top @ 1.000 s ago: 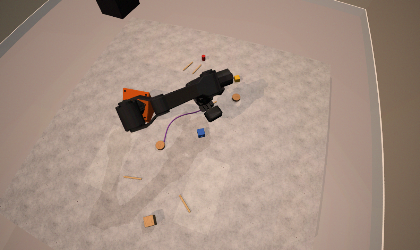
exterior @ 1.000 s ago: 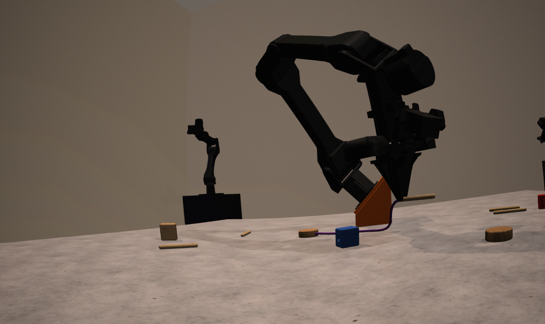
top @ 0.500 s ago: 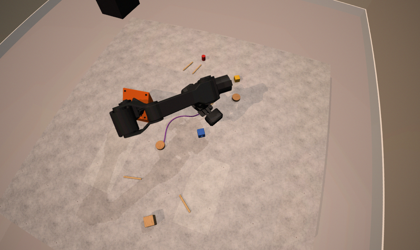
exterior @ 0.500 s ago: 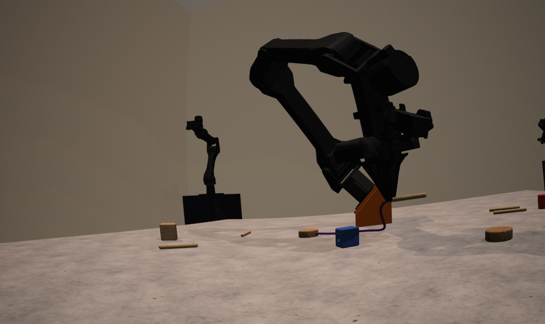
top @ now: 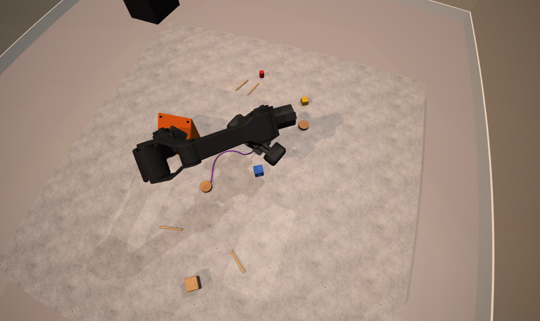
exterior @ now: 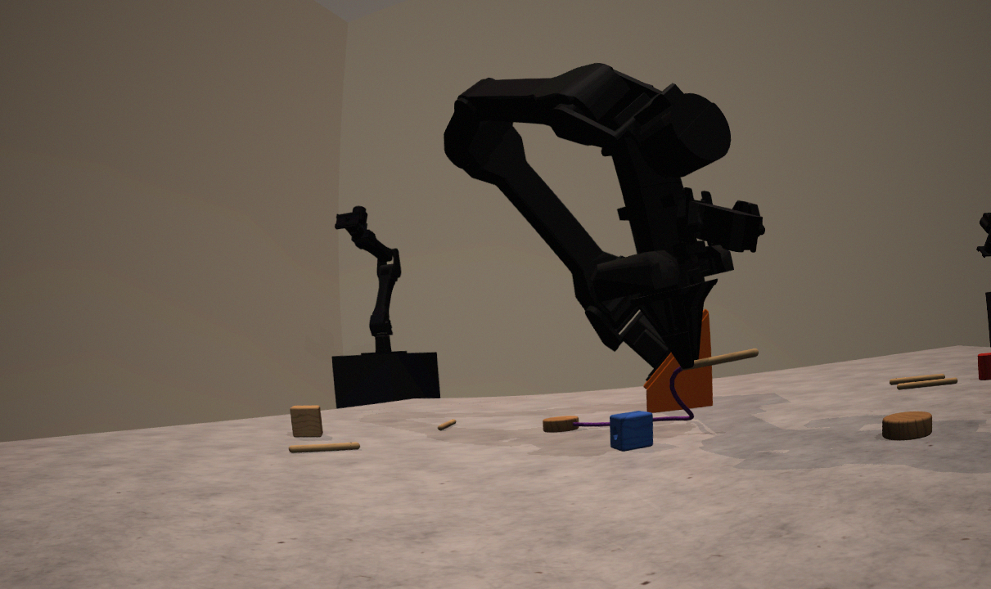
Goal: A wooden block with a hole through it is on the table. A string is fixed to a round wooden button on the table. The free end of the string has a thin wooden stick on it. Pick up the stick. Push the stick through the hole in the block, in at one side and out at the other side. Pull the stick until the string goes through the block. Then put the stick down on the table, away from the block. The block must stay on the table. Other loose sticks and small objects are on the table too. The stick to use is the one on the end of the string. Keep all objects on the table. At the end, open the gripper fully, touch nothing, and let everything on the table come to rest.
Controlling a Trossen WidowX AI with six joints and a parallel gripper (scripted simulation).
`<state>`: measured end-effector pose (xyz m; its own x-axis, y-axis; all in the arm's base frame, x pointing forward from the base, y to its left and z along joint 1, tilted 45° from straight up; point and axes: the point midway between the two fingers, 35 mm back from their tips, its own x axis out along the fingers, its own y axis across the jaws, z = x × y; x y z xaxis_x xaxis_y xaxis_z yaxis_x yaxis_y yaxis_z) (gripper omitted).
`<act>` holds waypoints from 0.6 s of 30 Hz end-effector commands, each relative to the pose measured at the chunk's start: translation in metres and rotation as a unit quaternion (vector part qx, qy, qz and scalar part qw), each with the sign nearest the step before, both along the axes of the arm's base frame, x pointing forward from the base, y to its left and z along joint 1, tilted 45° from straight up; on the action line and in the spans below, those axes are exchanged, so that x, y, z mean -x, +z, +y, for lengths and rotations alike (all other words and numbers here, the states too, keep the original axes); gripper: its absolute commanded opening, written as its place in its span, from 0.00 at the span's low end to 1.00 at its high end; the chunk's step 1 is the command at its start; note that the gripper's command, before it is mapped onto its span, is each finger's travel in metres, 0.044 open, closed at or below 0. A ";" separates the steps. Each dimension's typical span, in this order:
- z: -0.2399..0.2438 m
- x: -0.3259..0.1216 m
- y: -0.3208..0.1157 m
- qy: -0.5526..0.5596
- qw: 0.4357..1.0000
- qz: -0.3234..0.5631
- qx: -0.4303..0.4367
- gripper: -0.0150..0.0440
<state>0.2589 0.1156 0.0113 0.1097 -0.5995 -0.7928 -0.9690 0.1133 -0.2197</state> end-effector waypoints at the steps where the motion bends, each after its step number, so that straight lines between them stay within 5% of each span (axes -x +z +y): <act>1: -0.004 0.001 0.004 0.017 1.000 0.017 -0.001 0.25; 18: -0.022 0.005 0.019 0.087 0.993 0.082 -0.007 0.25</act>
